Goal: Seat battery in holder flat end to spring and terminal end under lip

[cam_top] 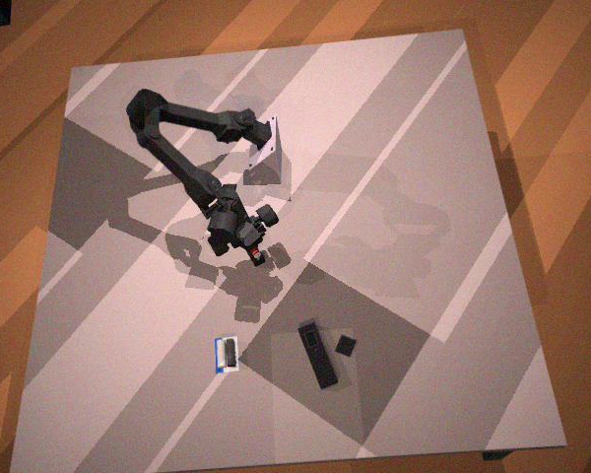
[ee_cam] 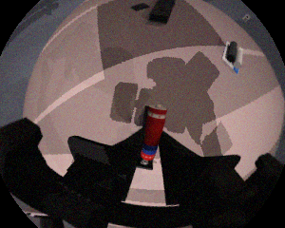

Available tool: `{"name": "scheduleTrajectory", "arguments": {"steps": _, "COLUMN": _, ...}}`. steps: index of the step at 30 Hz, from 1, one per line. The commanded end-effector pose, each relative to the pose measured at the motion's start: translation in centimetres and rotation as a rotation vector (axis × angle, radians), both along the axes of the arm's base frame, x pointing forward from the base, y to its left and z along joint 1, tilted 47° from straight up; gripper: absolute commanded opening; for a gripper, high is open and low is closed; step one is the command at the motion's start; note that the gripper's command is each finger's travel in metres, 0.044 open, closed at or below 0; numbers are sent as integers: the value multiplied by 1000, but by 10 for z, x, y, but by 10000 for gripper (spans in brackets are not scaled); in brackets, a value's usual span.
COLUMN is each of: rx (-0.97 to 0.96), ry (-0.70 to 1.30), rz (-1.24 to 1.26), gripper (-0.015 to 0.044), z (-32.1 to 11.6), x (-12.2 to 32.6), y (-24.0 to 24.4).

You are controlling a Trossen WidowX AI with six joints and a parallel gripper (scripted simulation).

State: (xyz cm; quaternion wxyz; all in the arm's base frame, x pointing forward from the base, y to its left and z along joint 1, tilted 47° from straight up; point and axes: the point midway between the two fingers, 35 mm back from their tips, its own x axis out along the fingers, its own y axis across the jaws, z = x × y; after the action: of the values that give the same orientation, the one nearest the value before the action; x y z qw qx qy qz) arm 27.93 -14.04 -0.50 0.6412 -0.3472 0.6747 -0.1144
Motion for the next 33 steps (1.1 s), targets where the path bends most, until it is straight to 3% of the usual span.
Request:
{"name": "scheduleTrajectory", "arguments": {"steps": 1, "rx": 17, "ry": -13, "rz": 17, "gripper": 62, "z": -2, "x": -2, "y": -1}}
{"name": "scheduleTrajectory", "arguments": {"steps": 33, "rx": 107, "ry": -160, "rz": 170, "gripper": 62, "z": -7, "x": -12, "y": -13}}
